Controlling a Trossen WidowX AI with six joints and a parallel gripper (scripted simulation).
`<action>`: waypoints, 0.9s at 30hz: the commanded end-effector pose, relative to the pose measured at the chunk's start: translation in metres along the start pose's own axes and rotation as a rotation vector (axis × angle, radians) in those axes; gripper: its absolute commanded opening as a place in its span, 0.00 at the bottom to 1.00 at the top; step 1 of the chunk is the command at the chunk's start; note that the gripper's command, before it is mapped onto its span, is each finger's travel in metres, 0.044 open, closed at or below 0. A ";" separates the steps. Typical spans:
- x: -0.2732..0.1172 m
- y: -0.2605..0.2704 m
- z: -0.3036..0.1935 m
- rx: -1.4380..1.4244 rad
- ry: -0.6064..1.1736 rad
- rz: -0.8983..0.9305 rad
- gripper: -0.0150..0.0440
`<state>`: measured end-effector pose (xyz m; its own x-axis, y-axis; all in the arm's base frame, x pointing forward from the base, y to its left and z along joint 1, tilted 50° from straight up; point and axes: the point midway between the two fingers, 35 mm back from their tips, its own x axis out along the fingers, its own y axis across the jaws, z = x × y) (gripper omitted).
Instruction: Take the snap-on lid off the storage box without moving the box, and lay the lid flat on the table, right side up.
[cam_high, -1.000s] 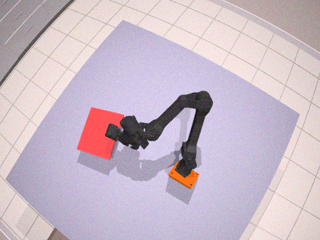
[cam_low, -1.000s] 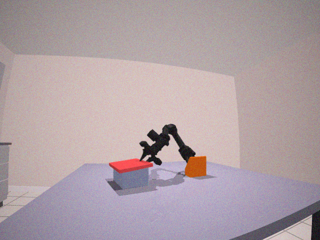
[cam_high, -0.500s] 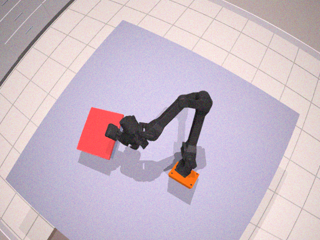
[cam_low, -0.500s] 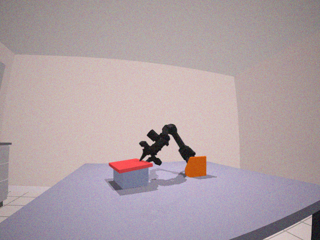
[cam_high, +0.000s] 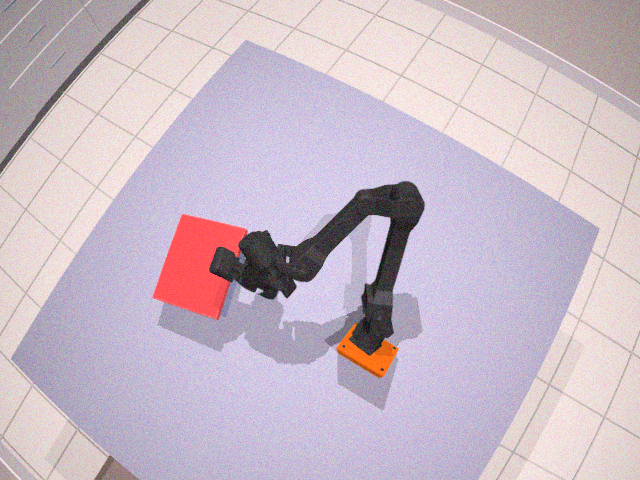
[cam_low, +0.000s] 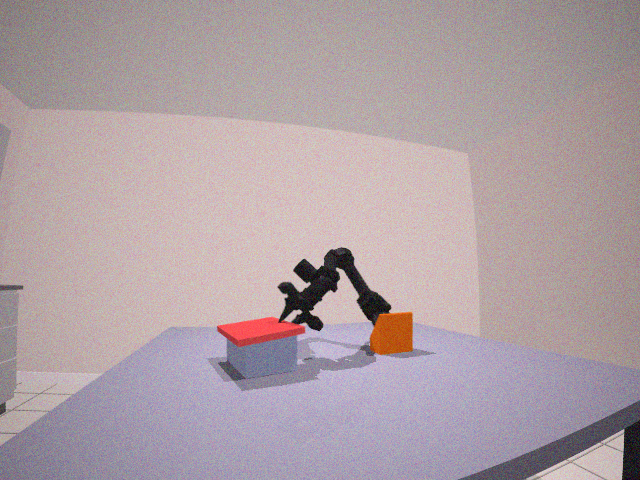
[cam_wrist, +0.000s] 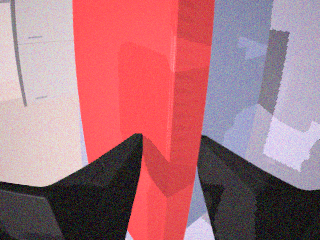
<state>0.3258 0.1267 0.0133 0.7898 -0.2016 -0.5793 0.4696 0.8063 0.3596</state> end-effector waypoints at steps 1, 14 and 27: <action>0.001 0.001 0.000 -0.003 0.001 0.001 0.25; 0.002 0.002 0.000 -0.003 0.001 0.001 0.25; -0.001 0.004 0.000 -0.002 0.003 0.011 0.25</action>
<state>0.3276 0.1275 0.0132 0.7905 -0.2009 -0.5785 0.4689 0.8063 0.3607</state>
